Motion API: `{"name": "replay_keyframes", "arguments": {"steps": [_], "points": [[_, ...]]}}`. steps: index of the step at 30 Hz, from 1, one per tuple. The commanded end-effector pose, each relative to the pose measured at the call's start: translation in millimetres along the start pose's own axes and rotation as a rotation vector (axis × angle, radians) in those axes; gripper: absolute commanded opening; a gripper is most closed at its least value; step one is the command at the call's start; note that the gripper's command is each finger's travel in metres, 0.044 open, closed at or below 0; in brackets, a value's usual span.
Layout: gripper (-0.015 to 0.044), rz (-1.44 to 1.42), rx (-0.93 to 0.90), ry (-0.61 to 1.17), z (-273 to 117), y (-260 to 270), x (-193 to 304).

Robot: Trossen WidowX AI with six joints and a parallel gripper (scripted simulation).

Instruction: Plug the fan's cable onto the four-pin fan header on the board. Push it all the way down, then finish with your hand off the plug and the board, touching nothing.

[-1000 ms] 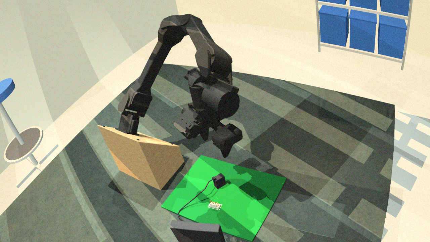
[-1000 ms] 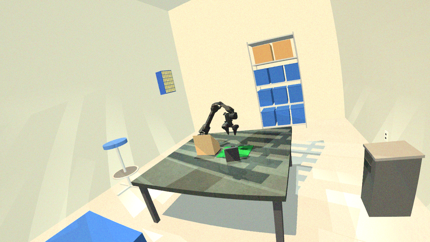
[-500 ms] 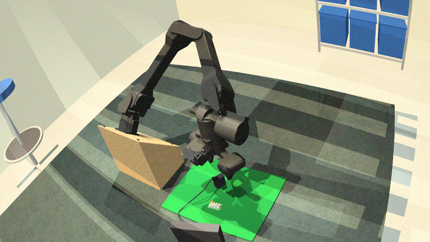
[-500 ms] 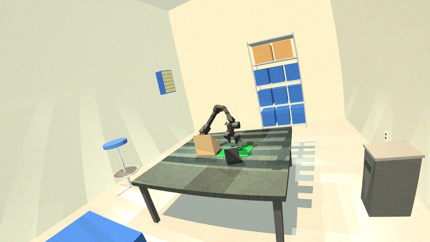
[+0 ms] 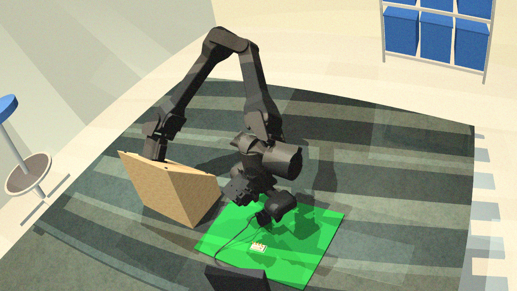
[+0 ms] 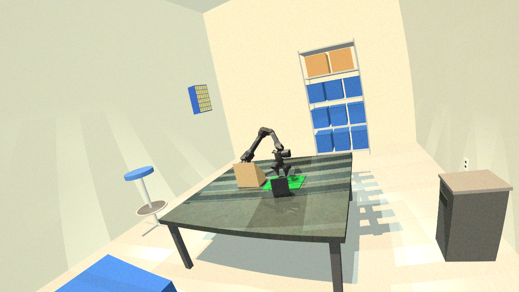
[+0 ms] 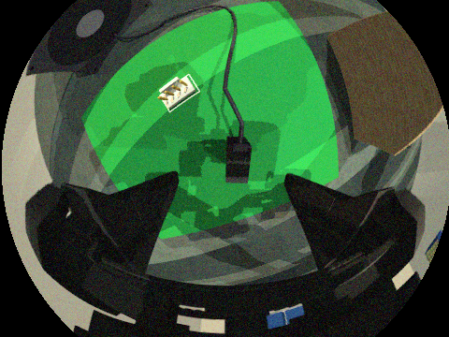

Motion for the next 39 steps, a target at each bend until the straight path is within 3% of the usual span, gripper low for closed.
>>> {"name": "replay_keyframes", "arguments": {"steps": [1,20,36,39], "points": [[0.0440,0.015,0.010,0.003,8.5,-2.3,-2.8],[0.0440,0.015,0.011,0.005,28.5,-3.9,-2.5],[0.0020,0.004,0.006,0.002,26.5,-2.6,-0.6],[0.0000,0.004,0.006,0.002,26.5,-2.6,-0.6]]}}
Point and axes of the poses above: the point midway between the two fingers, 35 mm back from their tips, its own z axis out along the fingers, its own y axis across the jaws, x = y × z, the point moved 1 cm from there along -z, back along the fingers, and after that the axes turned 8 degrees about -z, right-handed, at the moved point
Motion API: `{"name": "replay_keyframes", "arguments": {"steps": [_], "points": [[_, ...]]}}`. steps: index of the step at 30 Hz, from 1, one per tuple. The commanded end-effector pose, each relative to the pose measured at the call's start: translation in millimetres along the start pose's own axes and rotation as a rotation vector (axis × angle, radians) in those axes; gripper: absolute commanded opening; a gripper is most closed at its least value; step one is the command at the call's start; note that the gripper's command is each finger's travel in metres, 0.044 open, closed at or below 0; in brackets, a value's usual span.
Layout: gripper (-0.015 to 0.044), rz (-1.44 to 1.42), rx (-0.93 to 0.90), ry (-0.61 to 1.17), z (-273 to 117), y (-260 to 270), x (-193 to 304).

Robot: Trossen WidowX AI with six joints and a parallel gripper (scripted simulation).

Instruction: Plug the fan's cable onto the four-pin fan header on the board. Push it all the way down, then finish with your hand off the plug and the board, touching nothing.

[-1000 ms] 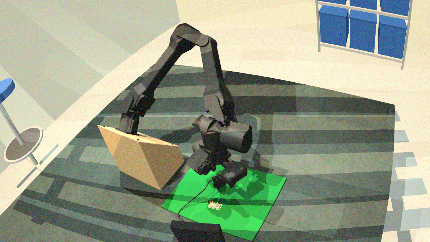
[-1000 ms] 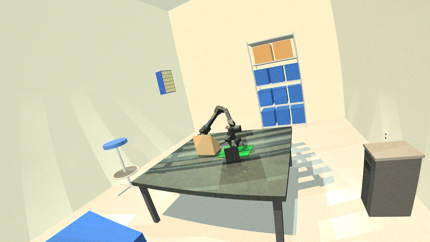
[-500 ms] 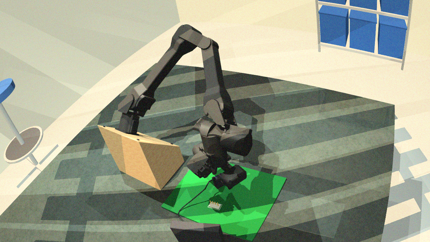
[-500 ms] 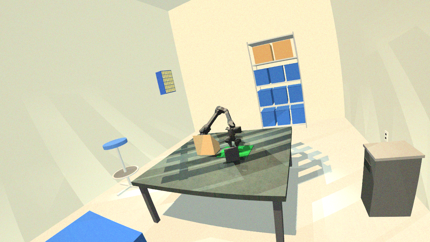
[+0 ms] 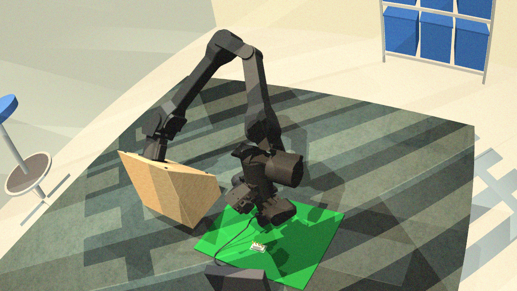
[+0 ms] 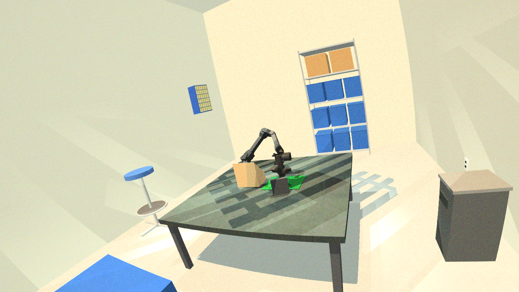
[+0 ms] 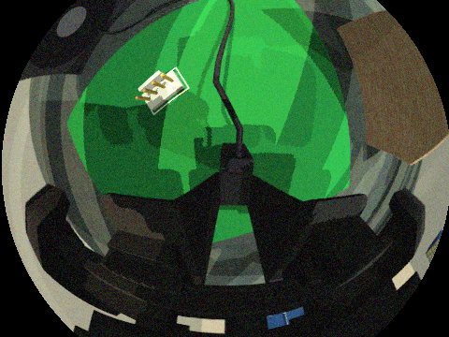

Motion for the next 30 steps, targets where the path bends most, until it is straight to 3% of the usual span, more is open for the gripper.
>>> {"name": "replay_keyframes", "arguments": {"steps": [1,6,12,30], "points": [[0.0000,0.000,-0.001,0.000,-3.0,0.5,0.1],[0.0000,0.010,0.004,0.001,-50.2,0.7,-0.4],[0.0000,-0.013,0.004,0.001,-49.8,1.1,-3.0],[0.0000,-0.635,0.002,-0.002,-50.3,16.7,-22.7]]}}
Point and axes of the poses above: the point midway between the two fingers, 35 mm back from their tips, its own z axis out along the fingers, its own y axis across the jaws, x = y × z, the point moved 1 cm from there along -z, back along the fingers, and after that the axes turned 8 degrees about -z, right-handed, at the moved point
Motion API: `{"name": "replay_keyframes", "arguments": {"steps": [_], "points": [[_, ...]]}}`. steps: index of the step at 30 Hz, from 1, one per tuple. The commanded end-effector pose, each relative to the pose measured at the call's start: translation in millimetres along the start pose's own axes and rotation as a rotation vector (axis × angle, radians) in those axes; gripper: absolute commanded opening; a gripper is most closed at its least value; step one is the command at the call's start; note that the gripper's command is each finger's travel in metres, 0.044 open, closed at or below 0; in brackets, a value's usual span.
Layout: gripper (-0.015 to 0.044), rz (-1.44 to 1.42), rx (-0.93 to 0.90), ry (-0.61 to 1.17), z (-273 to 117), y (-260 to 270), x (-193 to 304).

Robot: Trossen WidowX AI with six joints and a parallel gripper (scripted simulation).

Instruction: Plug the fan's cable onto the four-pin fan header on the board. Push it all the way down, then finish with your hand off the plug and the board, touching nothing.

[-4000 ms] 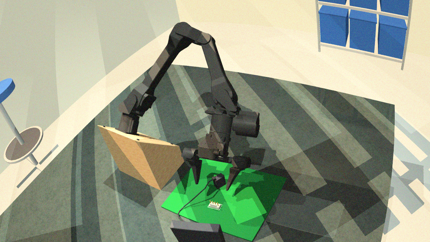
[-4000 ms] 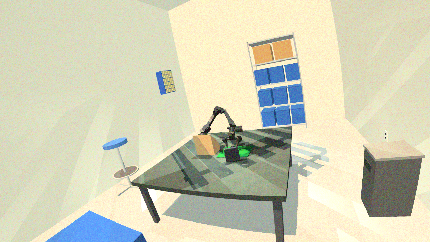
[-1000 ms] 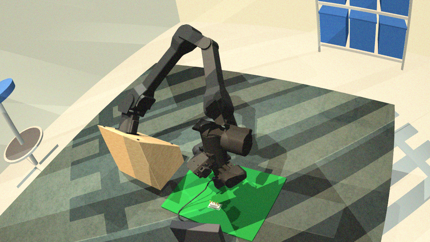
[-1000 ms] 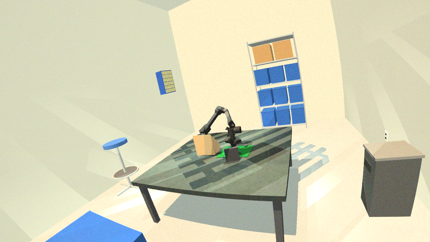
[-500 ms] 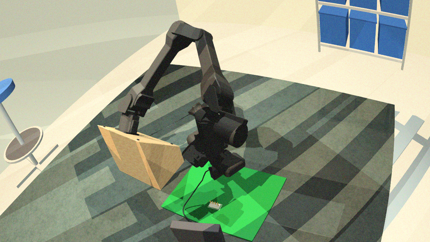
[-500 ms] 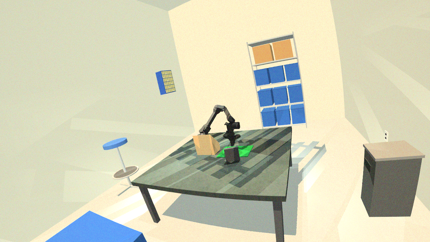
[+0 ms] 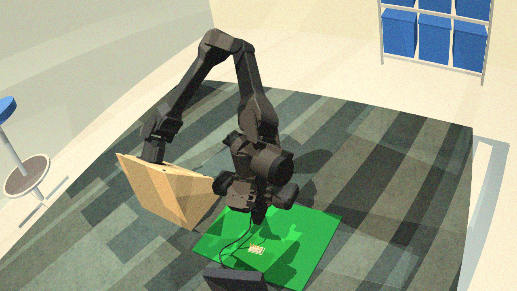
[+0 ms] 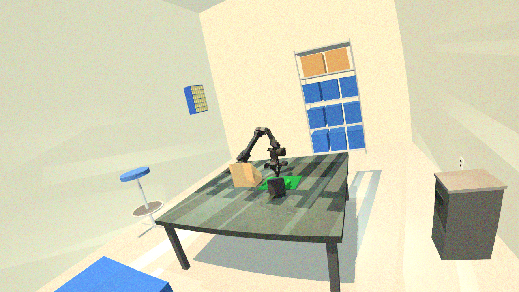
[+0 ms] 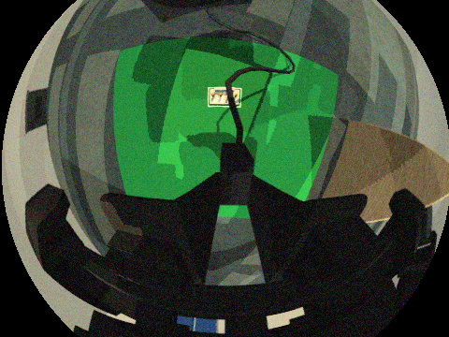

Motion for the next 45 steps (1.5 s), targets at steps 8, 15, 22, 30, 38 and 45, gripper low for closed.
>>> {"name": "replay_keyframes", "arguments": {"steps": [8,15,22,30,38,45], "points": [[0.0000,-0.365,0.002,-0.005,-0.6,1.8,-17.9],[0.0000,-0.609,0.002,-0.005,-0.6,1.9,-27.9],[0.0000,-0.853,0.003,-0.005,-0.6,1.7,-38.0],[0.0000,-1.132,0.004,-0.004,-0.5,1.0,-49.6],[0.0000,-1.412,0.004,-0.004,-0.2,-0.1,-61.3],[0.0000,-1.569,0.003,-0.003,1.7,-1.0,-67.8]]}}
Point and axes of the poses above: the point midway between the two fingers, 35 mm back from their tips, its own z axis out along the fingers, its own y axis across the jaws, x = y × z, the point moved 1 cm from there along -z, back along the fingers, and after that the axes turned 8 degrees about -z, right-handed, at the moved point
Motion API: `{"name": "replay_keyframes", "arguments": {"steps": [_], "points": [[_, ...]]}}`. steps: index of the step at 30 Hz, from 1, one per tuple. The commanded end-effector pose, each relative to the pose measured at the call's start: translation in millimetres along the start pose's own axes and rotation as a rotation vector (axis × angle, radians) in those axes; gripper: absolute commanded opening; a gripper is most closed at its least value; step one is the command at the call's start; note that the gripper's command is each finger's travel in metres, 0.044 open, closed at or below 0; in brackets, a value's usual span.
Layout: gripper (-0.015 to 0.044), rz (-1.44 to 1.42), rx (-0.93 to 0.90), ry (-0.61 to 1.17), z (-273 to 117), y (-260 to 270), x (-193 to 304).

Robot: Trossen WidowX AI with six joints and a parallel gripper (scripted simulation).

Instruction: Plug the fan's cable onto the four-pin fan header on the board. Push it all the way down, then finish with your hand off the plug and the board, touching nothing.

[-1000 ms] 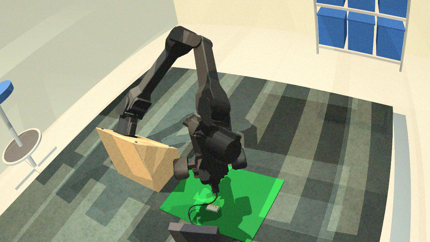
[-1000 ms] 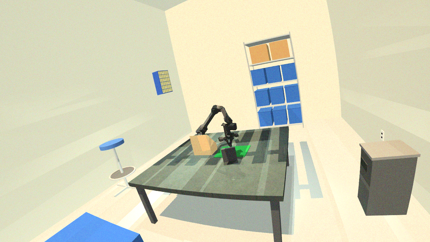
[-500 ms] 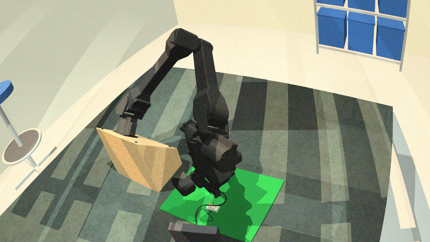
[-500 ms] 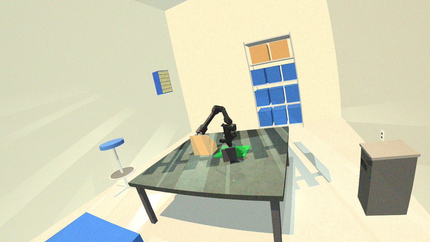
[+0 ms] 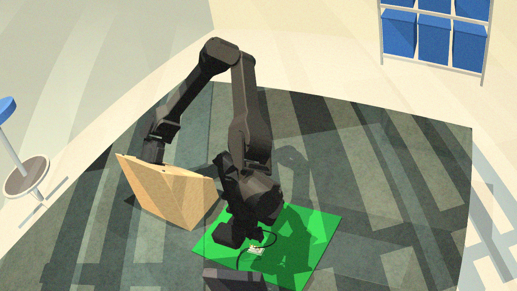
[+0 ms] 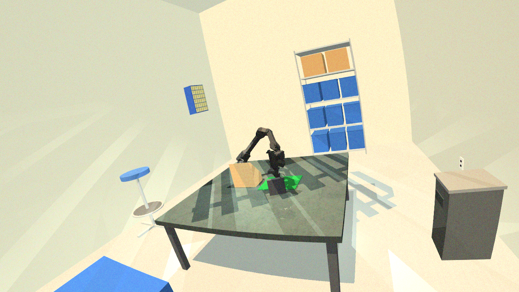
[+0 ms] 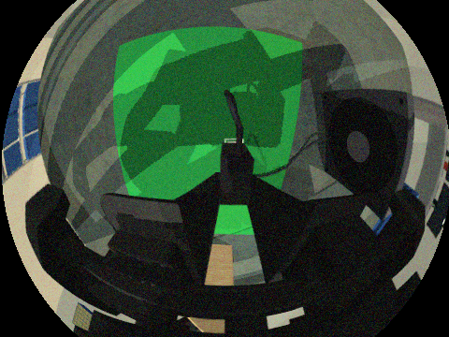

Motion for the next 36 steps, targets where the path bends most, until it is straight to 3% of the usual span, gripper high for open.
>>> {"name": "replay_keyframes", "arguments": {"steps": [1,36], "points": [[0.0000,-0.041,0.003,0.000,0.9,-4.3,-0.7],[0.0000,-0.050,0.004,0.000,-0.9,-4.0,8.6]]}}
Point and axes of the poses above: the point midway between the two fingers, 35 mm back from their tips, its own z axis out along the fingers, its own y axis across the jaws, x = y × z, the point moved 1 cm from there along -z, back along the fingers, and after that the axes turned 8 degrees about -z, right-handed, at the moved point
